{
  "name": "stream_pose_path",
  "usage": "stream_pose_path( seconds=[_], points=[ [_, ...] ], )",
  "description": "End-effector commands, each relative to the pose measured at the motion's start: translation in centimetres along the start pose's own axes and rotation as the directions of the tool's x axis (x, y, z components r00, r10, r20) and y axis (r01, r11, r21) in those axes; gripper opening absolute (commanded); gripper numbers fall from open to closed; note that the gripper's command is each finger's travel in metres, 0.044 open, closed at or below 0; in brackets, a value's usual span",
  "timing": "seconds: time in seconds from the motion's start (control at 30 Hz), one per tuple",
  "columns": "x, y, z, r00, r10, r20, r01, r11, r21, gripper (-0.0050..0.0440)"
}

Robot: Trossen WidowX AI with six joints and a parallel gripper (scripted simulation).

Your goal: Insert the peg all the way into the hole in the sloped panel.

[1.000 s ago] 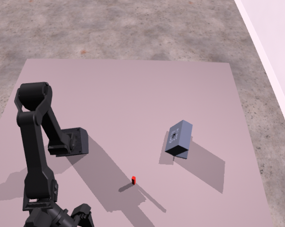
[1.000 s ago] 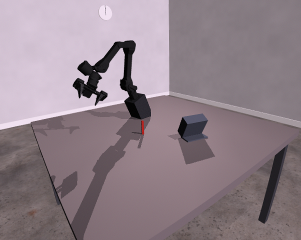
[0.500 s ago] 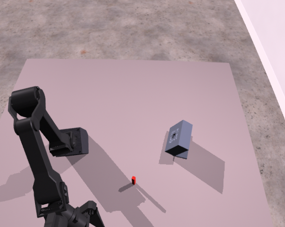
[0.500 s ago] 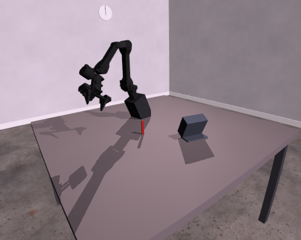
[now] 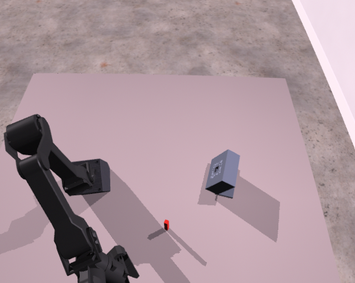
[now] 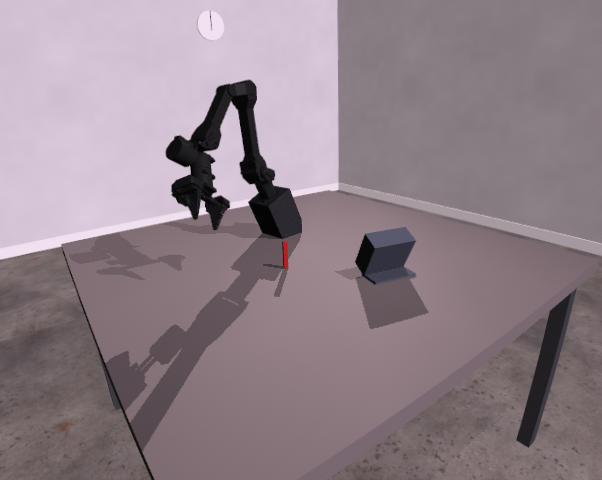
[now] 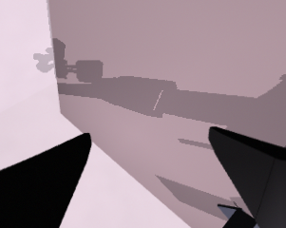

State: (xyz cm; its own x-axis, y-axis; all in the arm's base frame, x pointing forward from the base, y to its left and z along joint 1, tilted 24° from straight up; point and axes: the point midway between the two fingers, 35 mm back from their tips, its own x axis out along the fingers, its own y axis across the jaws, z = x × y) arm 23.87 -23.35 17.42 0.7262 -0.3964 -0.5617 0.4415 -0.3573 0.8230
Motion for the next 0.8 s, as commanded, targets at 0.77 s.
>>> stream_pose_path(
  seconds=[0.77],
  points=[
    [3.2, -3.5, -5.9, 0.966, -0.260, -0.001, 0.223, 0.833, -0.506, 0.0440]
  ],
)
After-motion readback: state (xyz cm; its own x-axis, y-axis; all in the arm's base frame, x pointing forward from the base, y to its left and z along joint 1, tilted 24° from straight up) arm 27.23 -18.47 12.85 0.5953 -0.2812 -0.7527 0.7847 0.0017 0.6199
